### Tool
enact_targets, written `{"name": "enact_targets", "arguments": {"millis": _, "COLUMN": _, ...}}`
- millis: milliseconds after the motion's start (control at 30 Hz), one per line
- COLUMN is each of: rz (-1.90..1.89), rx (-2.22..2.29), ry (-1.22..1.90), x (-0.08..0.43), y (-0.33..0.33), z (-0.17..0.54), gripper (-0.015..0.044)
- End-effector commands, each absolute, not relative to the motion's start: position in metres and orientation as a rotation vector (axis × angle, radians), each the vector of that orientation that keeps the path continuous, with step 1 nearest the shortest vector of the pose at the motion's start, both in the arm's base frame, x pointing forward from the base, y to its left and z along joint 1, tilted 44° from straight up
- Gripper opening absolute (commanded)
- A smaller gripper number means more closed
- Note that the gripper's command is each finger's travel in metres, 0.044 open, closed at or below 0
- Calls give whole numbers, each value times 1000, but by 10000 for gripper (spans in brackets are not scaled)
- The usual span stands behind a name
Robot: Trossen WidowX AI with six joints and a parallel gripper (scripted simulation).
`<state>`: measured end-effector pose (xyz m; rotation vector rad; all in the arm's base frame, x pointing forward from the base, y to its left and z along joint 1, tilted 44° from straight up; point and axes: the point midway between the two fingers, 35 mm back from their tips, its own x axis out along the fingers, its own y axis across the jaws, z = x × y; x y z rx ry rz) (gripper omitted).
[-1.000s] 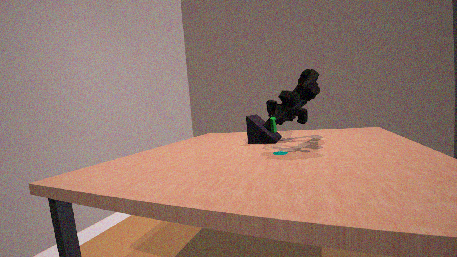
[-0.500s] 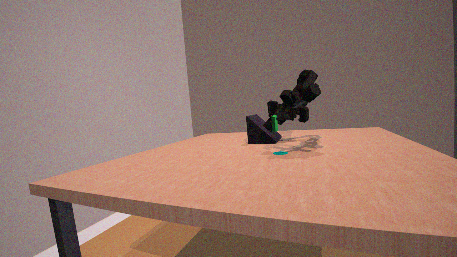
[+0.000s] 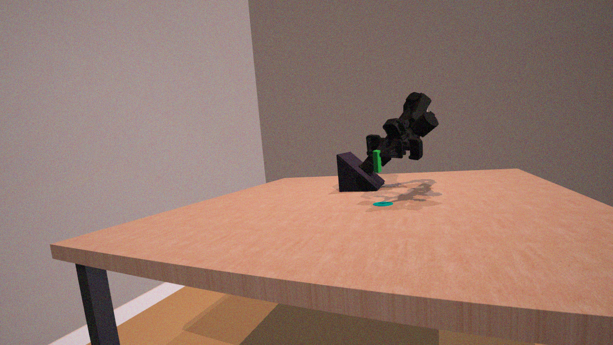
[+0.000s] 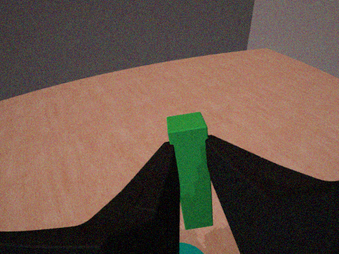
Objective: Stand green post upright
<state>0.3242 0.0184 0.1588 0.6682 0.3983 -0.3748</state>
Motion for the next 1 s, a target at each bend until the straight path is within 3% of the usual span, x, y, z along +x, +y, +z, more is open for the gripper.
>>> {"name": "enact_targets", "arguments": {"millis": 0, "rz": -383, "rx": 682, "ry": 375, "x": 321, "y": 18, "z": 158, "gripper": 23}}
{"name": "enact_targets", "arguments": {"millis": 967, "rz": -394, "rx": 785, "ry": 207, "x": 307, "y": 16, "z": 167, "gripper": 23}}
